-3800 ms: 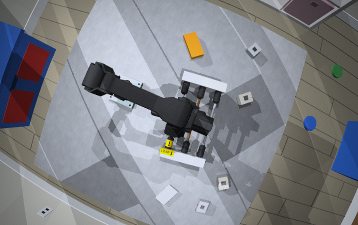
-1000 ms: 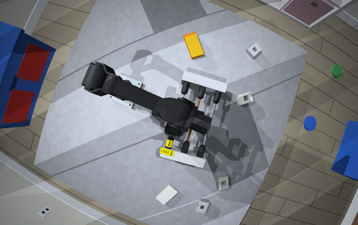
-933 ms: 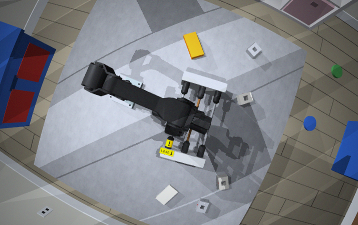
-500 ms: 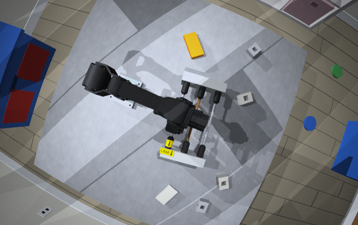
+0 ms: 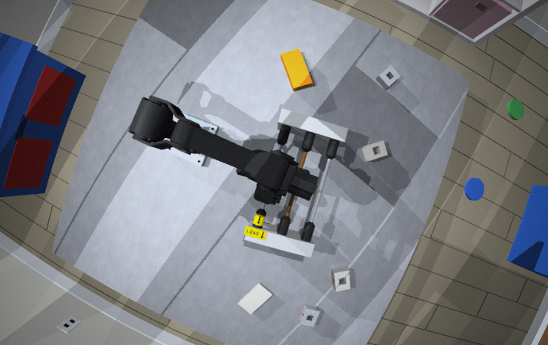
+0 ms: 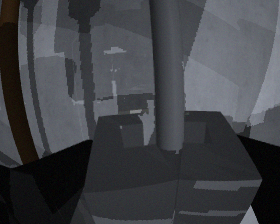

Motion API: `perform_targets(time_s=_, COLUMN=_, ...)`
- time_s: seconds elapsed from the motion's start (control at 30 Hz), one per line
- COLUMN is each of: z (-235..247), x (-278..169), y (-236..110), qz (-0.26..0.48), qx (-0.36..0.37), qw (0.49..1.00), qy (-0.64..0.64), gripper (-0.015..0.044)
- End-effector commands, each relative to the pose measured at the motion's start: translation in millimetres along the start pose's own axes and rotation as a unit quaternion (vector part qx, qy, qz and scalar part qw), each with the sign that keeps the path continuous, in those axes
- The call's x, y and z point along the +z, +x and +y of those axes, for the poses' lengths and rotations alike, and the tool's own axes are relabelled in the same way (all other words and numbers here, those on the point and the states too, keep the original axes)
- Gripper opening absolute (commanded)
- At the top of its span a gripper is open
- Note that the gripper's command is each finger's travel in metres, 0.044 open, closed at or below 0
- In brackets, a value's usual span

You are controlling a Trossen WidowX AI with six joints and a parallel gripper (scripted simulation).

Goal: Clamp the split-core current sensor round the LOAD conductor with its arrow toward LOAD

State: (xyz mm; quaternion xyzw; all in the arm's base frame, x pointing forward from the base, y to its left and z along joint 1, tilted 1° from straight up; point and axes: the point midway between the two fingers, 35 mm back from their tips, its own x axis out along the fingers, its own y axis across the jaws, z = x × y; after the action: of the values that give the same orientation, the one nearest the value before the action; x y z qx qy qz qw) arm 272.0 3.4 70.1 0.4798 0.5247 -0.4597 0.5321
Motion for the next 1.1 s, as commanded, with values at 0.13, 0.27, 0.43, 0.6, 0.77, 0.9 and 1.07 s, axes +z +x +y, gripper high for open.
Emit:
perform_targets(time_s=0.13, z=-0.2, x=0.0, y=1.3, qz=0.0, qx=0.0, qw=1.0, qy=0.0, gripper=0.0413)
perform_targets(time_s=0.27, z=-0.2, x=0.0, y=1.3, qz=0.0, qx=0.0, qw=1.0, qy=0.0, gripper=0.0387)
perform_targets(time_s=0.43, z=-0.2, x=0.0, y=1.3, qz=0.0, qx=0.0, qw=1.0, qy=0.0, gripper=0.0353)
perform_targets(time_s=0.6, z=-0.2, x=0.0, y=1.3, qz=0.0, qx=0.0, qw=1.0, qy=0.0, gripper=0.032)
perform_targets(time_s=0.77, z=-0.2, x=0.0, y=1.3, qz=0.0, qx=0.0, qw=1.0, qy=0.0, gripper=0.0287)
perform_targets(time_s=0.9, z=-0.2, x=0.0, y=1.3, qz=0.0, qx=0.0, qw=1.0, qy=0.0, gripper=0.0182)
perform_targets(time_s=1.07, z=-0.2, x=0.0, y=1.3, qz=0.0, qx=0.0, qw=1.0, qy=0.0, gripper=0.005)
